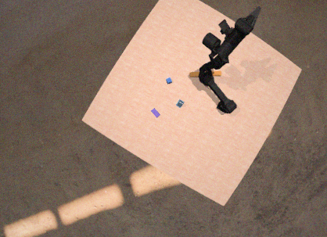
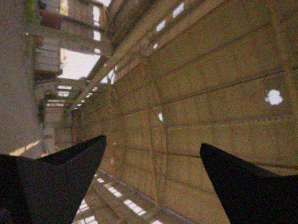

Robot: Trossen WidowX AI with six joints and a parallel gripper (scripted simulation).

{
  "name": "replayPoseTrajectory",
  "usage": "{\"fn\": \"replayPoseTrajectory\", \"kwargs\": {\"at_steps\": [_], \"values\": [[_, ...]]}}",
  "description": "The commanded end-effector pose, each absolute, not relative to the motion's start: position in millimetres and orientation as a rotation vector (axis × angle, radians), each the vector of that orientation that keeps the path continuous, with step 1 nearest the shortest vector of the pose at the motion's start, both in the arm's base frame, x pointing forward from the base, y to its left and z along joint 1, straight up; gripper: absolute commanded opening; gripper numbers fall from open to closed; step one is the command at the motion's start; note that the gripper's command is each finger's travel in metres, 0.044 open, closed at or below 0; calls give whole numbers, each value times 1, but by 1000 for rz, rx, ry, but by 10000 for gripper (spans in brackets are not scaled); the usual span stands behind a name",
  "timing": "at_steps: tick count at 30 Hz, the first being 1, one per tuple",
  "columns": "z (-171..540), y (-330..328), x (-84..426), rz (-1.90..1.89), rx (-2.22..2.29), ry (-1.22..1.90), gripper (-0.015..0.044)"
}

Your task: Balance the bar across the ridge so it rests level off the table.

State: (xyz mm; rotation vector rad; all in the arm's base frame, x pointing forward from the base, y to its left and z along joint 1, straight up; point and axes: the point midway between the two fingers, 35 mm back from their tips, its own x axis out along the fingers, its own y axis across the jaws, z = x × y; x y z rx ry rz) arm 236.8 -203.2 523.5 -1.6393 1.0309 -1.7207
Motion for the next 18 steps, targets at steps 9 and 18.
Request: {"fn": "replayPoseTrajectory", "kwargs": {"at_steps": [9, 18], "values": [[536, -213, 199, -1847, -1601, 1069, 315], [555, -216, 140, -2048, -1533, 1133, 315]]}}
